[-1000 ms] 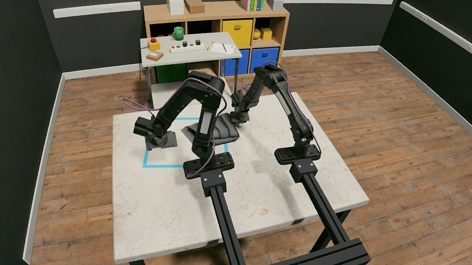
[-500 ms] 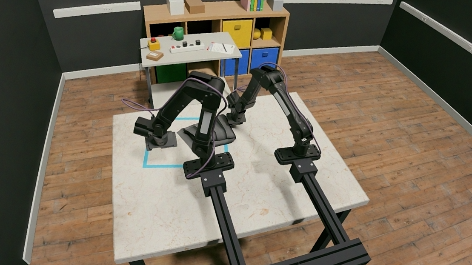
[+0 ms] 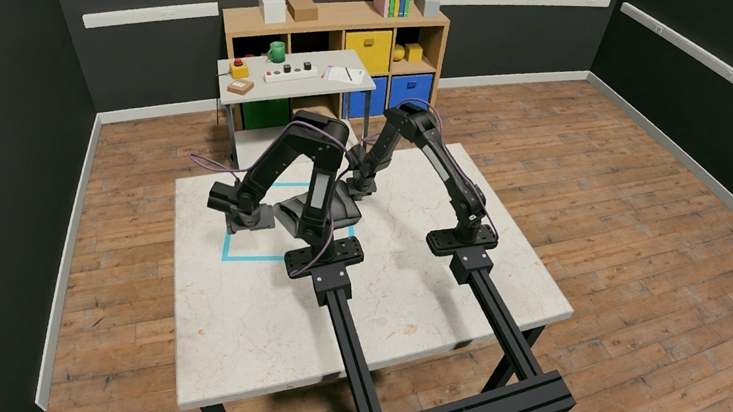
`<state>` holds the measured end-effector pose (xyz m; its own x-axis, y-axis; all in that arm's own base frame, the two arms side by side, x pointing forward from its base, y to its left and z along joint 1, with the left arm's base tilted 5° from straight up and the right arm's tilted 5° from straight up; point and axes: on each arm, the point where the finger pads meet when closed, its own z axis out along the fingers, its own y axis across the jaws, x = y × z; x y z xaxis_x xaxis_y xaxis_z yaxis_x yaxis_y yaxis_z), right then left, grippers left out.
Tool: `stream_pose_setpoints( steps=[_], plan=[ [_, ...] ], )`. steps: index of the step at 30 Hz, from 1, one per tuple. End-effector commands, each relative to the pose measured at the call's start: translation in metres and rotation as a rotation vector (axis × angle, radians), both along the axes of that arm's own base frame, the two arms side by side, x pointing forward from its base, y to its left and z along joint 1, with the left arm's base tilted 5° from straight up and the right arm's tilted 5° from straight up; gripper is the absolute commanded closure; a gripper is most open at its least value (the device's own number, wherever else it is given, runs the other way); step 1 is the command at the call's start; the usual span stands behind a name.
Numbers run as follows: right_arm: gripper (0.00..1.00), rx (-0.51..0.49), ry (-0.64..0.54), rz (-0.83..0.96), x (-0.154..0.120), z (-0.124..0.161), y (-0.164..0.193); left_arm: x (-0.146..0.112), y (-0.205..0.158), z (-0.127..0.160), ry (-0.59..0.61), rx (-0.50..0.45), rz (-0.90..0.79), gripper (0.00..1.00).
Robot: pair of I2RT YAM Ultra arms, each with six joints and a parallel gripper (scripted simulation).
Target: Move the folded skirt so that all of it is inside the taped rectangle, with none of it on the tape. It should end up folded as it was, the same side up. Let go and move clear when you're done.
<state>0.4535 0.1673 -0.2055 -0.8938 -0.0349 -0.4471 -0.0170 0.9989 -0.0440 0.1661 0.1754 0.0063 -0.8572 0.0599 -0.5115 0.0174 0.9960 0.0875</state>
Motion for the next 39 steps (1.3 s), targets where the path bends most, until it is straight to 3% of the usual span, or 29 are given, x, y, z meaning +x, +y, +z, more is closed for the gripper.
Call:
stream_pose_setpoints(
  steps=[1, 39],
  plan=[
    [0.7, 0.001, -0.008, 0.003, 0.002, 0.002, 0.013, 0.002, -0.005, 0.001, -0.012, 0.002, -0.003, 0.1],
    [0.7, 0.006, -0.006, 0.005, -0.016, -0.003, 0.068, 0.002, -0.005, 0.001, -0.012, 0.002, -0.003, 0.1]
  ],
)
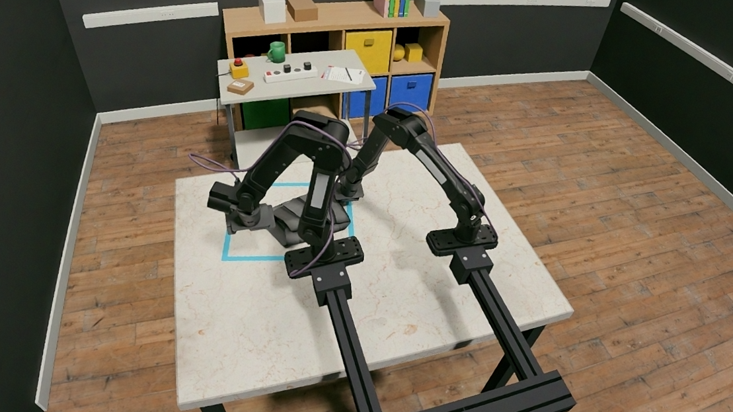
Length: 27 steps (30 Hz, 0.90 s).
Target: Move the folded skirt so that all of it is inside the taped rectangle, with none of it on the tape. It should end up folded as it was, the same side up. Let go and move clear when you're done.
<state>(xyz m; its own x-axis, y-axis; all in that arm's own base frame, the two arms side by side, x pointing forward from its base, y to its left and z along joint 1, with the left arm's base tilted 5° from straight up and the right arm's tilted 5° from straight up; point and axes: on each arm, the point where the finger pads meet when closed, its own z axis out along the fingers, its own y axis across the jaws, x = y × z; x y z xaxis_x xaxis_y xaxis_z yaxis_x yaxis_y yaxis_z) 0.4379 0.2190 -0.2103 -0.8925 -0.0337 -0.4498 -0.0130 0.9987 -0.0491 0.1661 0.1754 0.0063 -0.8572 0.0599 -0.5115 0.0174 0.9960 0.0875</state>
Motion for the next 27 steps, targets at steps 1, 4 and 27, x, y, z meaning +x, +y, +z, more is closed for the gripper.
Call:
stream_pose_setpoints(
  steps=[1, 4, 27],
  plan=[
    [0.7, 0.013, -0.002, 0.01, -0.001, 0.002, 0.019, 0.002, -0.005, 0.001, -0.012, 0.002, -0.003, 0.1],
    [0.7, 0.011, -0.003, 0.009, -0.003, 0.002, 0.023, 0.002, -0.005, 0.001, -0.012, 0.002, -0.003, 0.1],
    [0.7, 0.011, -0.005, 0.008, -0.013, -0.001, 0.055, 0.002, -0.005, 0.001, -0.012, 0.002, -0.003, 0.1]
  ],
)
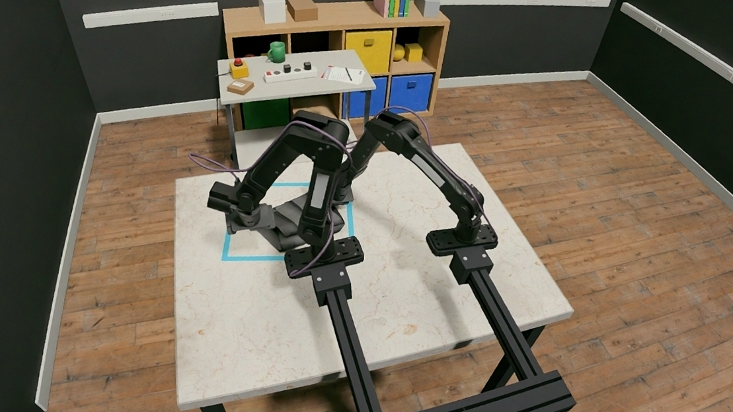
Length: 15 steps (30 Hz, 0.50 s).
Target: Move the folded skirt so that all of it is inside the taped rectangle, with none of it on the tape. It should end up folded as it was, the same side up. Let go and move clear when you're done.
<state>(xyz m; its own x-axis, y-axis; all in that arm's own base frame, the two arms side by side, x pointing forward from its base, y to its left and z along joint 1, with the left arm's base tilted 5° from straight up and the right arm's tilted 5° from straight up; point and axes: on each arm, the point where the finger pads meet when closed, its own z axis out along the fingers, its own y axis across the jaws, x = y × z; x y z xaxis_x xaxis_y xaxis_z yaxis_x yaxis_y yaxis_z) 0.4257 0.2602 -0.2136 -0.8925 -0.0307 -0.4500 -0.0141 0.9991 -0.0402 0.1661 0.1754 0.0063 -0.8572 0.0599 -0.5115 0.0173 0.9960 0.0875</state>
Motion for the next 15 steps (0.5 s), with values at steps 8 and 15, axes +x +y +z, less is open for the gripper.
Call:
stream_pose_setpoints(
  steps=[8, 15],
  plan=[
    [0.7, 0.009, -0.009, 0.005, -0.002, 0.006, 0.019, 0.002, -0.005, 0.001, -0.012, 0.002, -0.003, 0.1],
    [0.7, 0.002, 0.004, 0.009, -0.01, 0.017, 0.018, 0.002, -0.005, 0.001, -0.012, 0.002, -0.003, 0.1]
  ],
)
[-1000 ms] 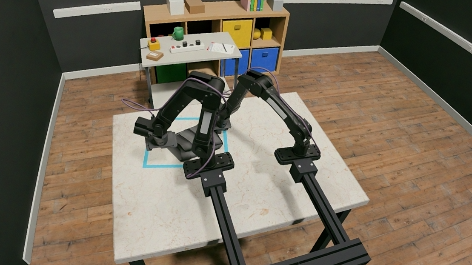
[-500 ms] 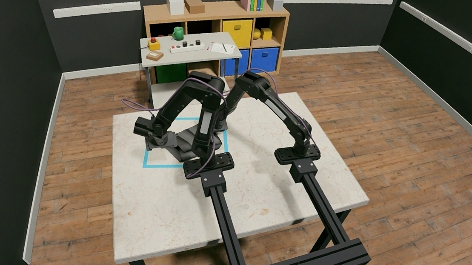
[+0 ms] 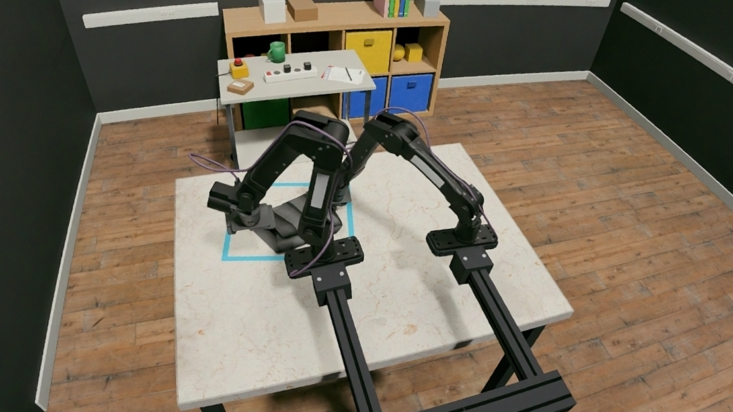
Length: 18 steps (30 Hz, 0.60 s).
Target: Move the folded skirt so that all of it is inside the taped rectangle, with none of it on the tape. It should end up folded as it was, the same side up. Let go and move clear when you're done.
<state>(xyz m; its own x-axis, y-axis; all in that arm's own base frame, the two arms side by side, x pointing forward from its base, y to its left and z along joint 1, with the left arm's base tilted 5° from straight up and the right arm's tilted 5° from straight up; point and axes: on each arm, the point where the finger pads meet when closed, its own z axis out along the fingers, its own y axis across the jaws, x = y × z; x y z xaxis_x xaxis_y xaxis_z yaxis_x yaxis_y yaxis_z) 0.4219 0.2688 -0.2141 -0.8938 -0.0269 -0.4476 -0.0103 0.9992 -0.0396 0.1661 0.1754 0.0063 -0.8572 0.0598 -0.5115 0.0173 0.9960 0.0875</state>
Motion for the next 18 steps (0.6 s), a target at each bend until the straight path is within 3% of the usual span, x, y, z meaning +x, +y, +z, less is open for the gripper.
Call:
stream_pose_setpoints(
  steps=[1, 3, 13, 16, 17, 18],
  plan=[
    [0.7, 0.003, 0.002, 0.013, -0.006, 0.026, 0.009, 0.002, -0.005, 0.001, -0.012, 0.002, -0.003, 0.1],
    [0.7, 0.003, 0.002, 0.013, -0.006, 0.026, 0.009, 0.002, -0.005, 0.001, -0.012, 0.002, -0.003, 0.1],
    [0.7, -0.003, 0.003, 0.007, 0.0, 0.108, -0.005, 0.002, -0.005, 0.001, -0.012, 0.002, -0.003, 0.1],
    [0.7, 0.009, -0.012, 0.009, 0.003, 0.109, 0.003, 0.002, -0.005, 0.001, -0.012, 0.002, -0.003, 0.1],
    [0.1, 0.009, -0.012, 0.009, 0.003, 0.109, 0.003, 0.002, -0.005, 0.001, -0.012, 0.002, -0.003, 0.1],
    [0.1, 0.009, -0.012, 0.009, 0.003, 0.109, 0.003, 0.002, -0.005, 0.001, -0.012, 0.002, -0.003, 0.1]
  ],
)
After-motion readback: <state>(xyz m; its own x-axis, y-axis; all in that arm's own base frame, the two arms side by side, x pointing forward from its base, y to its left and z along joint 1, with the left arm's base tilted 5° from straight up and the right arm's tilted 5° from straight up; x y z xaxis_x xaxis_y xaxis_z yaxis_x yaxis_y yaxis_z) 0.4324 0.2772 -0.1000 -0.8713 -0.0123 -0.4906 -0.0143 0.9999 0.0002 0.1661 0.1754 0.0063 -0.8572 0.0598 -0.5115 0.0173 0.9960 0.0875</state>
